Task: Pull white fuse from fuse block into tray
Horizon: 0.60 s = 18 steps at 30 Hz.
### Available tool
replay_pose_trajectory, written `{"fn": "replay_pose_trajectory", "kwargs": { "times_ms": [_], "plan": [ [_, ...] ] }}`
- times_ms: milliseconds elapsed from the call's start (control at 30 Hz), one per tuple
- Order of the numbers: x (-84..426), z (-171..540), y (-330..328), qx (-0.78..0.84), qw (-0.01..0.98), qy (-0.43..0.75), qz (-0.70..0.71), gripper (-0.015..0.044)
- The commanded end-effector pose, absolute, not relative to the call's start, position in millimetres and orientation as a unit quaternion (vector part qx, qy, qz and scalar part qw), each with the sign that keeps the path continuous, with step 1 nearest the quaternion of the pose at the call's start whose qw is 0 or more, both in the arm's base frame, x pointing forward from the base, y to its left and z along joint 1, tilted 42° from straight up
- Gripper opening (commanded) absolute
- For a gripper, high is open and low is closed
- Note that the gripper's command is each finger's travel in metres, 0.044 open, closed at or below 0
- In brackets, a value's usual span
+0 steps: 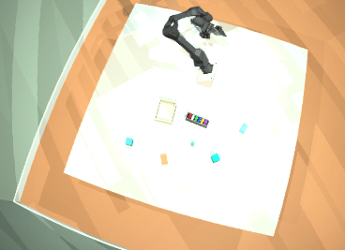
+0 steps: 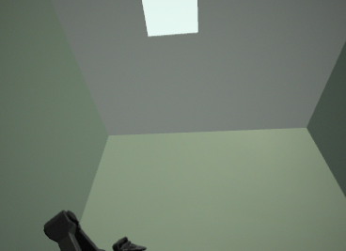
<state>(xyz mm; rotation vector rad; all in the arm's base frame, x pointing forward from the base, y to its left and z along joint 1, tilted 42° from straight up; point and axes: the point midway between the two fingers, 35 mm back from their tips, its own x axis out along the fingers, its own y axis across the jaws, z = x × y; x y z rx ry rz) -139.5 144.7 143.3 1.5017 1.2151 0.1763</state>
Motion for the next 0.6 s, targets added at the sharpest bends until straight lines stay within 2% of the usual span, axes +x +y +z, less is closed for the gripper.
{"fn": "replay_pose_trajectory", "kwargs": {
  "times_ms": [0, 100, 367, 567],
  "plan": [
    [-138, 143, 146, 0.641, 0.566, 0.514, 0.072, 0.0374],
    [-121, 138, 159, 0.675, 0.564, 0.475, 0.028, 0.0295],
    [-80, 121, 191, 0.805, 0.453, 0.360, -0.134, 0.0085],
    [-41, 111, 213, 0.890, 0.313, 0.233, -0.236, 0.0073]
  ]
}}
